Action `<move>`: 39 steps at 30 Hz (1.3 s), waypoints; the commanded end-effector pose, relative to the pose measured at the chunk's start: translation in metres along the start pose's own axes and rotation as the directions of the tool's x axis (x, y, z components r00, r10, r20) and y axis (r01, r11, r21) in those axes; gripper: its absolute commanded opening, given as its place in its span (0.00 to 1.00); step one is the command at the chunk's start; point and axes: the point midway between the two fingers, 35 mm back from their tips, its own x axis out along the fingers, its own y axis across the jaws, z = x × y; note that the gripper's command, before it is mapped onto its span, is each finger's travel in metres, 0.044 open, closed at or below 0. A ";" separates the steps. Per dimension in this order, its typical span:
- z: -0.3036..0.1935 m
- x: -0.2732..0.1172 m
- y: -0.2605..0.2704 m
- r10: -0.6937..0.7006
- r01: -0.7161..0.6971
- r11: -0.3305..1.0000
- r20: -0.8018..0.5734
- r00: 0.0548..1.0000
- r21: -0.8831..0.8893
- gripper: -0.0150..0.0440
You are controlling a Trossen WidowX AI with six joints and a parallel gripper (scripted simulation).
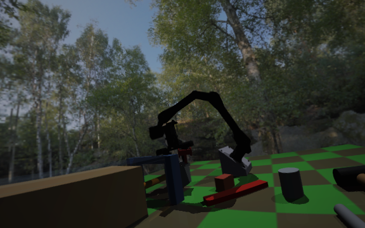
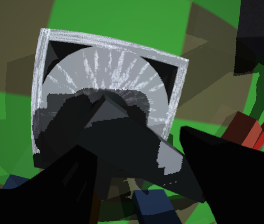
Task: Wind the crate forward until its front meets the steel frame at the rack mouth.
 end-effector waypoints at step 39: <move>-0.003 0.002 0.007 0.006 0.015 0.949 -0.064 0.998 0.315 0.25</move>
